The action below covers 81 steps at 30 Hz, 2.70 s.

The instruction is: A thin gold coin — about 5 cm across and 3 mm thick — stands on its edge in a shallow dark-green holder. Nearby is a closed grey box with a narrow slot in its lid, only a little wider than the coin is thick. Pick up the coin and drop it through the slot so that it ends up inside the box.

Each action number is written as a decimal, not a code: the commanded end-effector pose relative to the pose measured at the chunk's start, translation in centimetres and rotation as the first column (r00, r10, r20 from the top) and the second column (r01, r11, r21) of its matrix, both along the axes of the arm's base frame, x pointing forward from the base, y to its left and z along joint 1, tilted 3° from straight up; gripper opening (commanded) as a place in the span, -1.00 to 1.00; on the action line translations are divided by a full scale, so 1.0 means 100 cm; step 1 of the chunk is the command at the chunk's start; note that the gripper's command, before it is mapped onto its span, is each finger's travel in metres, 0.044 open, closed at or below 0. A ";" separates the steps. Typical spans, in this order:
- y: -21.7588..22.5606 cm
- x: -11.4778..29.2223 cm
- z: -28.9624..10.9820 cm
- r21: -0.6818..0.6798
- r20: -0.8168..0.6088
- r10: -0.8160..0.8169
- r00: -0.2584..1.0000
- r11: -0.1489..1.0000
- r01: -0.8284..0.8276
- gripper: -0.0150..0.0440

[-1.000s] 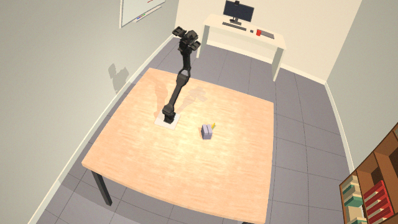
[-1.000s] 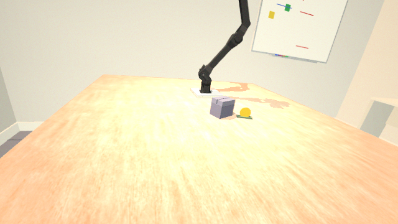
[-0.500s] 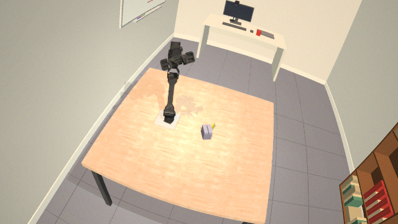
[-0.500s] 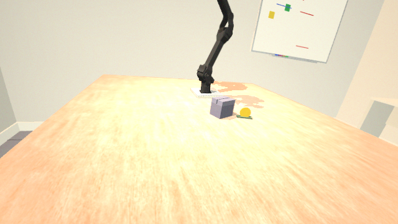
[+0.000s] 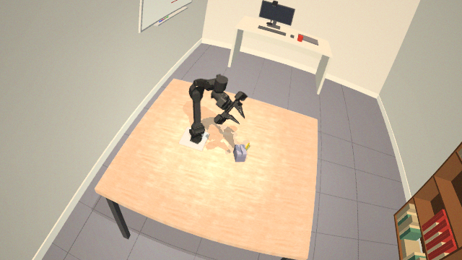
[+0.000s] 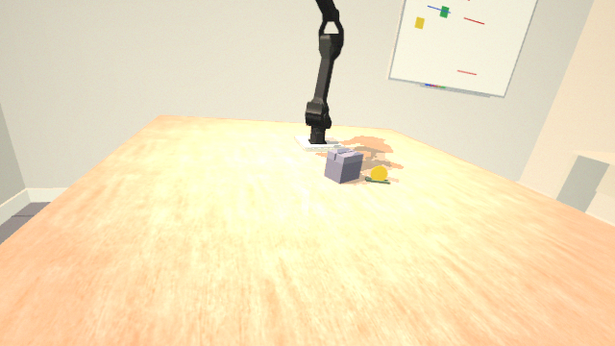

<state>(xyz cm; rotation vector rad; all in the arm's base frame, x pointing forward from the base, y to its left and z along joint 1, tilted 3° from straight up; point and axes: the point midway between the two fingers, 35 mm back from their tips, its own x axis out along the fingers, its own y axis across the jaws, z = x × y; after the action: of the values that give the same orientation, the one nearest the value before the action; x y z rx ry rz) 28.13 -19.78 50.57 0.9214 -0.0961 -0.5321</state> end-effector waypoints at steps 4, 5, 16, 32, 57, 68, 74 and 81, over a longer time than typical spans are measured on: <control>0.044 0.070 -0.084 0.330 -0.118 0.139 0.983 0.939 -0.093 0.05; 0.050 0.075 -0.092 0.356 -0.131 0.151 0.980 0.929 -0.096 0.05; 0.164 0.121 -0.224 0.677 -0.412 0.304 0.859 0.733 0.066 0.05; 0.317 0.047 -0.376 0.460 -0.867 0.188 0.461 0.656 0.598 0.05; 0.319 0.040 -0.426 0.460 -0.868 0.189 0.460 0.656 0.598 0.05; 0.319 0.041 -0.442 0.460 -0.868 0.189 0.460 0.656 0.598 0.05; 0.318 0.042 -0.451 0.460 -0.868 0.189 0.460 0.656 0.598 0.05; 0.318 0.042 -0.462 0.460 -0.868 0.188 0.460 0.656 0.598 0.05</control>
<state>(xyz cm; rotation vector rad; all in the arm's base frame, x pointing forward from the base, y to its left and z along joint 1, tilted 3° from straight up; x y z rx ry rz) 32.51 12.17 5.24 1.3290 1.0697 -1.3288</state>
